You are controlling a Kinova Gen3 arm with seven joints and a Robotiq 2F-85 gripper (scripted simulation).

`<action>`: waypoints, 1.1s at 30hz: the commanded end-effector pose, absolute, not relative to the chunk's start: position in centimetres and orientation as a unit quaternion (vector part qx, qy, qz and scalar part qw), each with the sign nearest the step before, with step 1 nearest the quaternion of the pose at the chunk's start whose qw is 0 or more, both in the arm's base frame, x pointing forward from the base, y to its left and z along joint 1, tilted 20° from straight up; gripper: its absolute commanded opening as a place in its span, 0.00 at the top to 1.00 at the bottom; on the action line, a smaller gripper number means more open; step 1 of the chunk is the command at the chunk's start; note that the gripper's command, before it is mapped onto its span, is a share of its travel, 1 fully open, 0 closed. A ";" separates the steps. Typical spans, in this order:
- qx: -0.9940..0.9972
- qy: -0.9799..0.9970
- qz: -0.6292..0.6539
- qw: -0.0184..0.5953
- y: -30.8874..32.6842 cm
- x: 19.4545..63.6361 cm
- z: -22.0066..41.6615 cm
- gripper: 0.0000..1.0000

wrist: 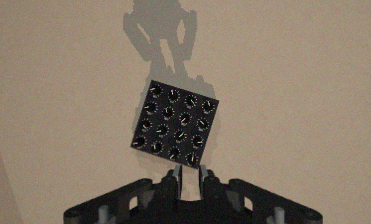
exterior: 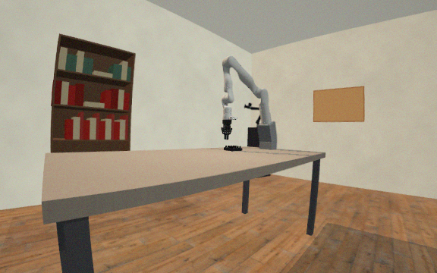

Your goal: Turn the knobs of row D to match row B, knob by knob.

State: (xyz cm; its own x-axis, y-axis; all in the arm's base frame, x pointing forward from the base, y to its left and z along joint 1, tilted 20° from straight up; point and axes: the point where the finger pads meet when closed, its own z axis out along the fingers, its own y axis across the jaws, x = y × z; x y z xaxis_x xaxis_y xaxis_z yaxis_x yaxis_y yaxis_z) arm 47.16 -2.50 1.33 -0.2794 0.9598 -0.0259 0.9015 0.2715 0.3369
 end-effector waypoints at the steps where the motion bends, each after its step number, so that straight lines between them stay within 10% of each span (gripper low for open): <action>1: 0.594 0.786 0.131 0.113 -2.5 47.4 1.6 0.81; 33: 0.593 0.786 0.133 0.111 -2.2 47.7 0.7 0.81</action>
